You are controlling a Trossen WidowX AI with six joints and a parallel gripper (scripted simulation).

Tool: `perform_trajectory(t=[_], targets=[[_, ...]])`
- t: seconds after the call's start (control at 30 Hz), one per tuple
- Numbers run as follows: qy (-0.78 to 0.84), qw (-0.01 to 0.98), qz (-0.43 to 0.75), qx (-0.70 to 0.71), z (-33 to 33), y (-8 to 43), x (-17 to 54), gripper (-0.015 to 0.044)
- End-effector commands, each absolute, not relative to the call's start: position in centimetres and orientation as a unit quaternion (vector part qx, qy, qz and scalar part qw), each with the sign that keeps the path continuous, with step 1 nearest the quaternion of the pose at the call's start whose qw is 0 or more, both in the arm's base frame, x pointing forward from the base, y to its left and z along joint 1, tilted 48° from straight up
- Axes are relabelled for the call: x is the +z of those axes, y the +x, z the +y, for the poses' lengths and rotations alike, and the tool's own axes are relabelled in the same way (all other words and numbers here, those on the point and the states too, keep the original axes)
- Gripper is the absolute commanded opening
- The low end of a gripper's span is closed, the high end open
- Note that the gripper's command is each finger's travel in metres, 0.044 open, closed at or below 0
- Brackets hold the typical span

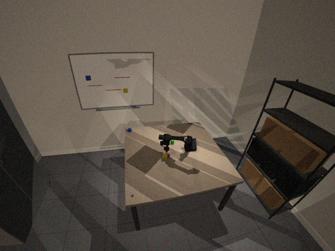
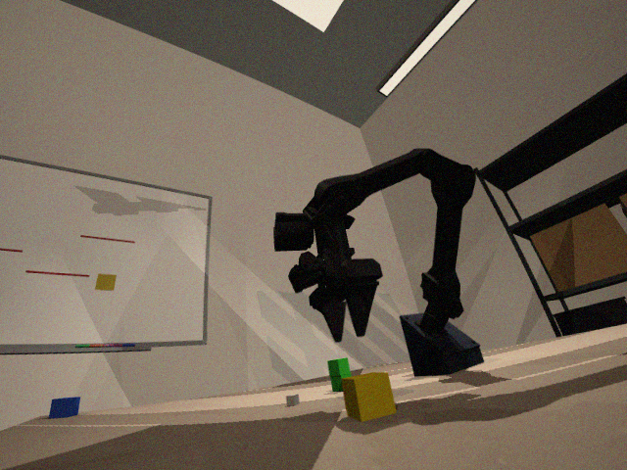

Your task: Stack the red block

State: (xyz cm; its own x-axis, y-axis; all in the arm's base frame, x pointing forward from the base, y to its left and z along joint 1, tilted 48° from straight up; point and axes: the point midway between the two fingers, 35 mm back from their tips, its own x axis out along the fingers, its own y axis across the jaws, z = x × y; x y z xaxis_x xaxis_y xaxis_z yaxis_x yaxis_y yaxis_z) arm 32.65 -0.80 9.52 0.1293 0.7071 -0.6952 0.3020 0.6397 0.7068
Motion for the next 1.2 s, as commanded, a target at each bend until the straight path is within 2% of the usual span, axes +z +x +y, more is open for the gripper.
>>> perform_trajectory(t=[0.0,0.4,1.17], targets=[[0.409,0.629,0.643,0.158,-0.8,32.6,9.7,0.0440],[0.409,0.628,0.642,0.159,2.6,33.3,6.4,0.0440],[0.409,0.628,0.642,0.159,4.7,33.7,4.6,0.0440]])
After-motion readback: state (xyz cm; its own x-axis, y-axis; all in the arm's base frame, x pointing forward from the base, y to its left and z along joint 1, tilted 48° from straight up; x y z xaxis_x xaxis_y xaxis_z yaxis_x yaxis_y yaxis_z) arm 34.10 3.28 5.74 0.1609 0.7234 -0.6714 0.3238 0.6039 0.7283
